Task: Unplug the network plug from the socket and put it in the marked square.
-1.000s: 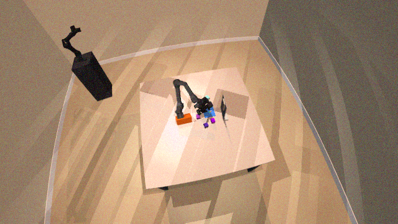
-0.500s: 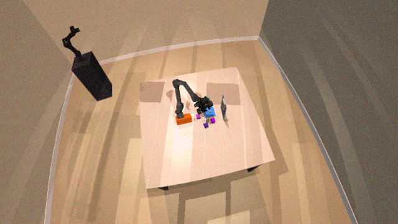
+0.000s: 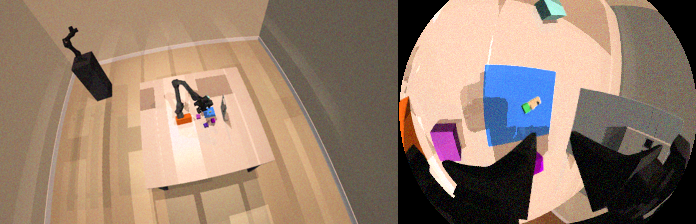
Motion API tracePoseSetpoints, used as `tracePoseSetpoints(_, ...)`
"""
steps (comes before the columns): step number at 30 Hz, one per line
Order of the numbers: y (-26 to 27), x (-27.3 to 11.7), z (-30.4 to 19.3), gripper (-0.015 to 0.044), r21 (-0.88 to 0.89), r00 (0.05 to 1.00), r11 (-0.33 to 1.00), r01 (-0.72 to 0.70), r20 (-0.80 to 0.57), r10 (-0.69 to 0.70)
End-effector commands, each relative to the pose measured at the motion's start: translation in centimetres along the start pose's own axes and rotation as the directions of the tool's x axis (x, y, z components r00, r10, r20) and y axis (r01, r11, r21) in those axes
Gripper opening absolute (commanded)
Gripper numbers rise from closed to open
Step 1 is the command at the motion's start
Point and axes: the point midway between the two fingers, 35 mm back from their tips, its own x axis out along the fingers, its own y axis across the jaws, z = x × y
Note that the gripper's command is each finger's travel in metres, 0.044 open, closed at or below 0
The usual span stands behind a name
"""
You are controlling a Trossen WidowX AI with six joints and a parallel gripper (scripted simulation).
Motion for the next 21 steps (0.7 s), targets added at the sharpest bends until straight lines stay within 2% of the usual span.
tracePoseSetpoints(1, -0.5, -0.5, 0.1, 0.0156, -0.009, 1.000, 1.000, 0.008, 0.003, -0.008)
tracePoseSetpoints(21, -1.5, -2.9, 0.4, 0.0156, -0.007, 1.000, 1.000, 0.012, 0.008, -0.012)
